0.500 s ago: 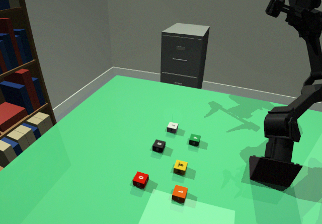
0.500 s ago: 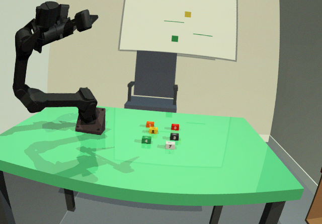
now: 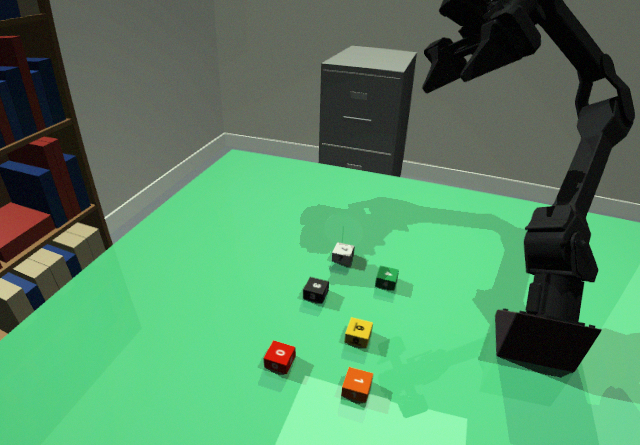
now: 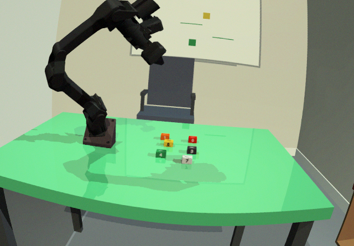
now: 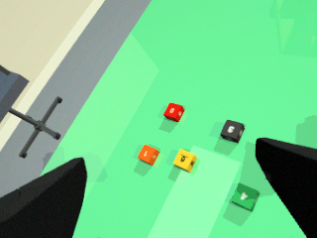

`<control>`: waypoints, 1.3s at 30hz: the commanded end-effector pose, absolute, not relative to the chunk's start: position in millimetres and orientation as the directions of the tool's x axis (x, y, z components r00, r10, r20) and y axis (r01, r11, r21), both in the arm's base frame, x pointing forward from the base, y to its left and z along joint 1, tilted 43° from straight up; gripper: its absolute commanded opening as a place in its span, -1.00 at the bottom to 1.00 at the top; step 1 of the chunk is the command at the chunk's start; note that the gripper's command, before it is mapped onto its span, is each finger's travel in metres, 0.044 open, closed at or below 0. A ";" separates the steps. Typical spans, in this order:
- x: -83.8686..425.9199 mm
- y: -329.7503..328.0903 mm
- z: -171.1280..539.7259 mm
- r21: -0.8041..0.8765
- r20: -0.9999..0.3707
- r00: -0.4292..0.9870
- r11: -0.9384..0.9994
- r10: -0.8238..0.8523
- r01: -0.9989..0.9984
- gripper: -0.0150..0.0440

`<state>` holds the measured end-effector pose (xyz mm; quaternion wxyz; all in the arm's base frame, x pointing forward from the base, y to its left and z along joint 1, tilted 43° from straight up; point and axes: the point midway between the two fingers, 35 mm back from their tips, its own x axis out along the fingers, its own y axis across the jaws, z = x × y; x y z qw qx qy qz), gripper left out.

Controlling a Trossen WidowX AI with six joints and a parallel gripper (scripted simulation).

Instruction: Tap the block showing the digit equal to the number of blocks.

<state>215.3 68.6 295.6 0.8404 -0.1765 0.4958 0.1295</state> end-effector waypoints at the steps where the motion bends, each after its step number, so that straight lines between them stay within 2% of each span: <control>1: 240.6 48.6 244.4 -0.245 -0.931 0.320 0.951 -0.177 -0.187 0.86; 6: 257.8 12.2 173.0 -0.470 -0.879 0.064 0.881 -0.473 0.053 0.86; 9: 257.7 -11.2 136.7 -0.620 -0.784 -0.071 0.773 -0.617 0.133 0.86; 11: 256.2 -19.7 124.8 -0.672 -0.740 -0.114 0.725 -0.662 0.149 0.86; 34: 257.0 -18.6 122.1 -0.676 -0.736 -0.118 0.721 -0.666 0.150 0.86; 39: 274.9 32.5 75.7 -0.671 -0.742 -0.115 0.726 -0.661 0.151 0.86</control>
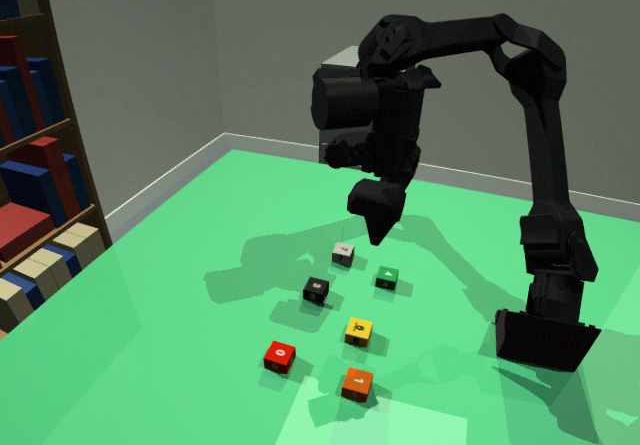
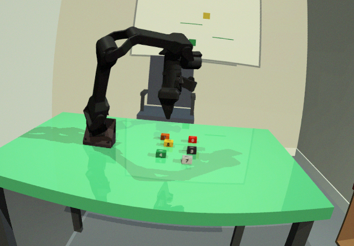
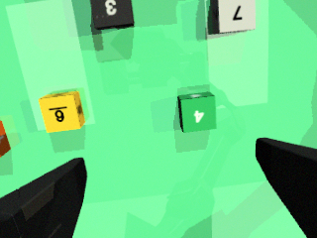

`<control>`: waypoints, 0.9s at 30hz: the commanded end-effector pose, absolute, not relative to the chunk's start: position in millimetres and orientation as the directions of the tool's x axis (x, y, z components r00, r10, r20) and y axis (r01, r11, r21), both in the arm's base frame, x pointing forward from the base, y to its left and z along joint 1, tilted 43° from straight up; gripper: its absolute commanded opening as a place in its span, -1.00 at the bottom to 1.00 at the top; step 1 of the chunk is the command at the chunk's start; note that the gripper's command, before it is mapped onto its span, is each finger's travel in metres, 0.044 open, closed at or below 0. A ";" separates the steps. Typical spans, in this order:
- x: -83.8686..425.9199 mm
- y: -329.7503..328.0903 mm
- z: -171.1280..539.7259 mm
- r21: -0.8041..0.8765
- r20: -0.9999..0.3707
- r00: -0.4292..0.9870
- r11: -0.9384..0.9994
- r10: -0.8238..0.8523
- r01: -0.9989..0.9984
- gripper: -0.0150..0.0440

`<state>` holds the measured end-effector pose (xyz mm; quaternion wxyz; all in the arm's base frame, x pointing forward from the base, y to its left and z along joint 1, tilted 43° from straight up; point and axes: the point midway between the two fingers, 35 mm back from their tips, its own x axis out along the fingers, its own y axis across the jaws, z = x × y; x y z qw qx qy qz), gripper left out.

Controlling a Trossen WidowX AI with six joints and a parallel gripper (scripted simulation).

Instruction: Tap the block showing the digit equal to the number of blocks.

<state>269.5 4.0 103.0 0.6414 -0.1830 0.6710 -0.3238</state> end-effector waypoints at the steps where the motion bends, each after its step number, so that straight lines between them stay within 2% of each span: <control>1: 276.7 44.7 63.9 -0.671 -0.741 -0.115 0.726 -0.661 0.151 0.86; 4: 277.6 61.9 46.6 -0.672 -0.740 -0.116 0.724 -0.663 0.152 0.86; 27: 277.6 61.9 46.6 -0.672 -0.740 -0.116 0.724 -0.663 0.152 0.86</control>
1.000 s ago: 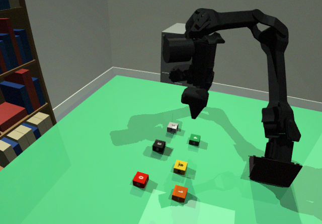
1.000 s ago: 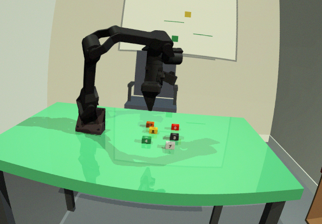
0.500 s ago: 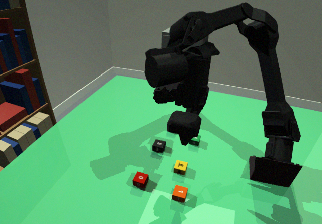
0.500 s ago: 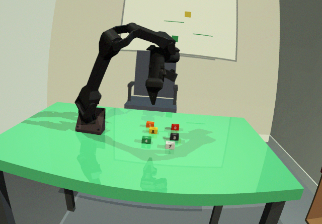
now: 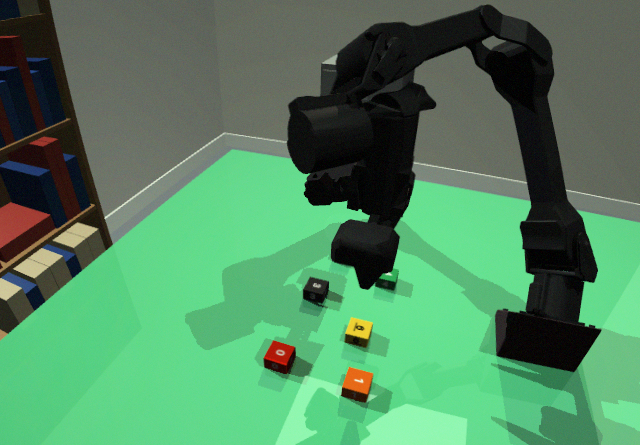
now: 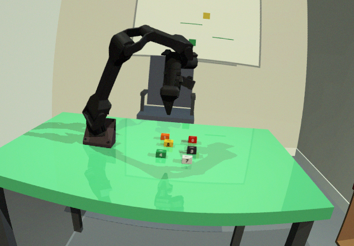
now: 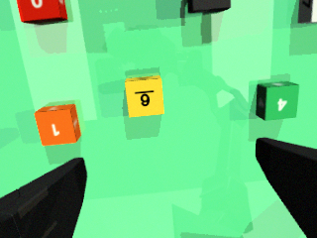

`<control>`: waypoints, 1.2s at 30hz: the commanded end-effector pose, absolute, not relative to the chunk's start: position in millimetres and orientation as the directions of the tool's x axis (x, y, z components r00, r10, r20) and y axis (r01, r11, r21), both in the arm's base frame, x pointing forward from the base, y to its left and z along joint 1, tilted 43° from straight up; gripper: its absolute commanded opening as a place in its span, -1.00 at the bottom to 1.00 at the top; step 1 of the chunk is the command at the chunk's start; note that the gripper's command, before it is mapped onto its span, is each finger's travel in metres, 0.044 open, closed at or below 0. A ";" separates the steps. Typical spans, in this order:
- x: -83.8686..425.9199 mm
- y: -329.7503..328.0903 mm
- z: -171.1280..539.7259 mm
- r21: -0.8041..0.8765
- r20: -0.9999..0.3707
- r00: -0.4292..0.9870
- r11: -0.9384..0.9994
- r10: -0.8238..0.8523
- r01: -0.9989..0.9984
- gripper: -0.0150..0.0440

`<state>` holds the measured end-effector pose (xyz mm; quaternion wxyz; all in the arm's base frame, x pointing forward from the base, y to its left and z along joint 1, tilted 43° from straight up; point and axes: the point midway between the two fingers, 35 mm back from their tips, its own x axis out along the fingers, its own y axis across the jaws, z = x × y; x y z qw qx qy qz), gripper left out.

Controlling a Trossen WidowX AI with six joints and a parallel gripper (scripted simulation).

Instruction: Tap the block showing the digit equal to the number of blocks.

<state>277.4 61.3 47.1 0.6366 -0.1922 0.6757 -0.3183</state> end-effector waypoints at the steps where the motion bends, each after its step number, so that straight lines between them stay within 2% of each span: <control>1: 277.7 60.5 44.9 -0.672 -0.740 -0.116 0.725 -0.662 0.152 0.78; 8: 268.9 9.2 -11.5 -0.674 -0.739 -0.115 0.723 -0.664 0.153 0.15; 15: 268.4 7.8 -12.9 -0.674 -0.738 -0.115 0.723 -0.665 0.153 -0.42; 36: 266.2 -6.6 -28.8 -0.675 -0.738 -0.115 0.722 -0.665 0.153 -0.42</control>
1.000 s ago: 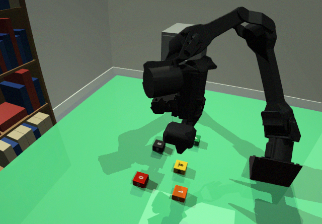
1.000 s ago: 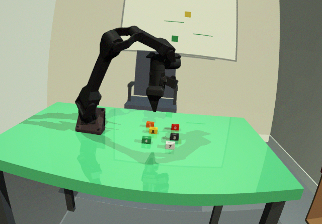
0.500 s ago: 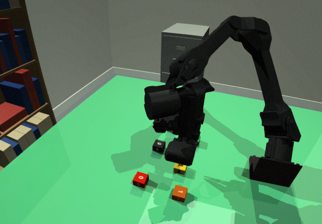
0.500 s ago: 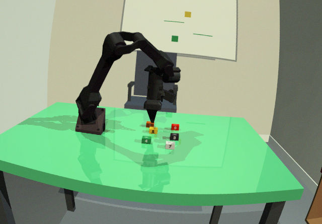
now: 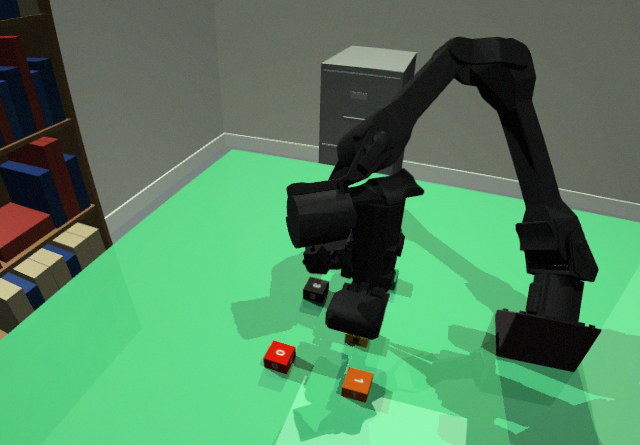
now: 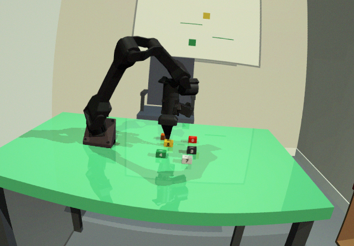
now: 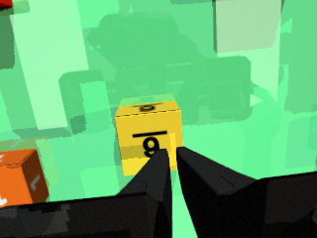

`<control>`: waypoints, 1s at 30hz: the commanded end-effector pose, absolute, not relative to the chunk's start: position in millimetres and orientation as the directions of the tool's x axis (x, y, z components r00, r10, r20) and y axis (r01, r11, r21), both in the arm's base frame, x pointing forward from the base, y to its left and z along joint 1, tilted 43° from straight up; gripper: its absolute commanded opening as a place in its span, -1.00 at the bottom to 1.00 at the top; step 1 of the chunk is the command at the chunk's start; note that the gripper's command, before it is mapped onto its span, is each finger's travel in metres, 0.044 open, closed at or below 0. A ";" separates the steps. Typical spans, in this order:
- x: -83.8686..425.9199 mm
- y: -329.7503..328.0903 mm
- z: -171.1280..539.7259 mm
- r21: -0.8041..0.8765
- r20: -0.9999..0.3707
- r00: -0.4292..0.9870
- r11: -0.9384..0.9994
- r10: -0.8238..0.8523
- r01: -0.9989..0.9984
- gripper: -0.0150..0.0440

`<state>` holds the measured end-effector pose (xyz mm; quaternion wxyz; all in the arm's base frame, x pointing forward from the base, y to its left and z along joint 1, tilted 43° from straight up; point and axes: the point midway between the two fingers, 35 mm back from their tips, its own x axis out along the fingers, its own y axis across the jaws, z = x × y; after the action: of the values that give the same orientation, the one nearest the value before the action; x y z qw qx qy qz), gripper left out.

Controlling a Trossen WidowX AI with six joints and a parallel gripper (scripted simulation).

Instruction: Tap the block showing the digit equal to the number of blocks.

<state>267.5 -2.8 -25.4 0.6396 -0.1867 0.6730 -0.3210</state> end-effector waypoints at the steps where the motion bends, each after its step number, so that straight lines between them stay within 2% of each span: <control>1: 266.0 -7.7 -30.0 -0.675 -0.738 -0.115 0.722 -0.665 0.153 -0.42; 10: 264.8 -12.5 -35.0 -0.675 -0.738 -0.115 0.722 -0.665 0.153 -0.42; 17: 268.4 7.8 -12.9 -0.674 -0.738 -0.115 0.723 -0.665 0.153 -0.42; 20: 276.3 27.4 -16.5 -0.669 -0.743 -0.112 0.728 -0.660 0.153 -0.16; 30: 284.1 164.5 -48.6 -0.663 -0.748 -0.113 0.732 -0.654 0.154 0.73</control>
<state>291.5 133.9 -39.3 0.6430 -0.1823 0.6750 -0.3126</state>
